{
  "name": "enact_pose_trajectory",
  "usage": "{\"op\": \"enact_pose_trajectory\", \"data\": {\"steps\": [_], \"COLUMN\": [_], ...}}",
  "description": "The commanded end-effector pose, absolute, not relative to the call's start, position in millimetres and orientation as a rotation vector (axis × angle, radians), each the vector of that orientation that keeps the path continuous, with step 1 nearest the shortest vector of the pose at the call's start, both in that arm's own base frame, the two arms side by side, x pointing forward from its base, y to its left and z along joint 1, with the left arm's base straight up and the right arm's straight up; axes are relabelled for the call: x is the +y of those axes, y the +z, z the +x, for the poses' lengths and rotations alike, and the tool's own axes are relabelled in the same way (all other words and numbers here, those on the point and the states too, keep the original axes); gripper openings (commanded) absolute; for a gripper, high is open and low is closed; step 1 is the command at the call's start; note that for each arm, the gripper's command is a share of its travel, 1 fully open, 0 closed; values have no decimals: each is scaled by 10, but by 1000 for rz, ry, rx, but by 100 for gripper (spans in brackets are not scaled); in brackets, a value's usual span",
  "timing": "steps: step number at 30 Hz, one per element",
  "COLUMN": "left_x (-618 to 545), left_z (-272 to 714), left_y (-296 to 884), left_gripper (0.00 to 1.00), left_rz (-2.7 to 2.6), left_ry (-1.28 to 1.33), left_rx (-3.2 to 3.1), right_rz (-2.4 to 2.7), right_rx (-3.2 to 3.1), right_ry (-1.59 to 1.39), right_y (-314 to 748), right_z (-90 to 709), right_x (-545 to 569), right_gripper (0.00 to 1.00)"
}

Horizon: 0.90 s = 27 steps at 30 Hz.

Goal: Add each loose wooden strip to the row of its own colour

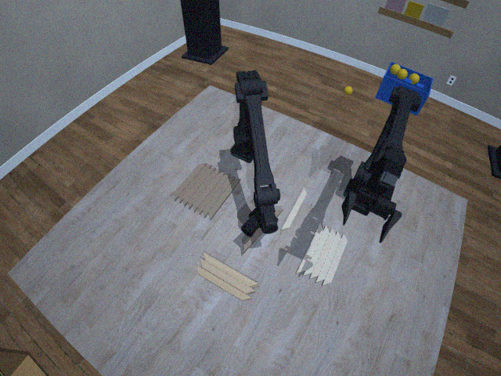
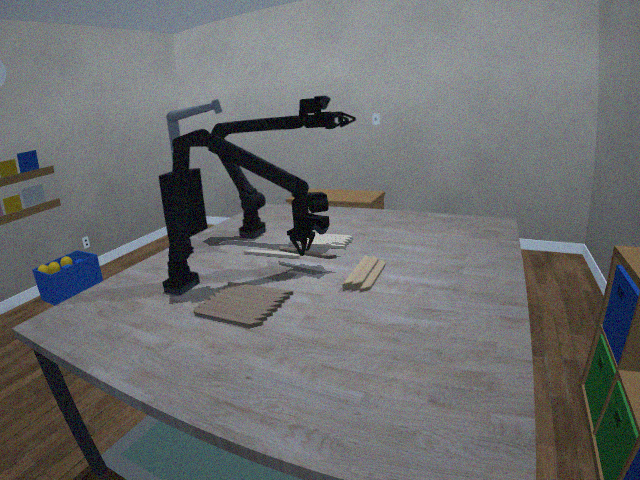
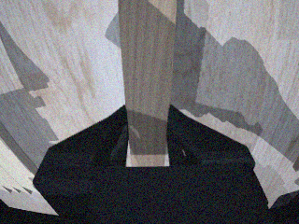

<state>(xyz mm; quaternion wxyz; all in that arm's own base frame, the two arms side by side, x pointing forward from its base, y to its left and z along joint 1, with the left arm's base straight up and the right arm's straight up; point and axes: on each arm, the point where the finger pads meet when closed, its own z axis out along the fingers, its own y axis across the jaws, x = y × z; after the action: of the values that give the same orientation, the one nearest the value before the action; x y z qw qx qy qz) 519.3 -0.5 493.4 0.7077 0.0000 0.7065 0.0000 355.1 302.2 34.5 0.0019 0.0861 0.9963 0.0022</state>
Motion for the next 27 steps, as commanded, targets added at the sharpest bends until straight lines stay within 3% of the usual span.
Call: {"op": "enact_pose_trajectory", "data": {"steps": [1, 27], "left_x": [-56, -55], "left_z": [5194, 5188], "left_y": [4888, 5225], "left_gripper": [100, 100], "left_rz": [11, 10], "left_ry": [-2, -2], "left_rx": [1573, 1519], "right_rz": [261, 97], "right_rx": [3134, 3097], "right_ry": [-11, 47], "right_y": [291, 445], "right_z": [3523, 3536], "right_x": [3066, 2135], "right_gripper": [0, 0]}}
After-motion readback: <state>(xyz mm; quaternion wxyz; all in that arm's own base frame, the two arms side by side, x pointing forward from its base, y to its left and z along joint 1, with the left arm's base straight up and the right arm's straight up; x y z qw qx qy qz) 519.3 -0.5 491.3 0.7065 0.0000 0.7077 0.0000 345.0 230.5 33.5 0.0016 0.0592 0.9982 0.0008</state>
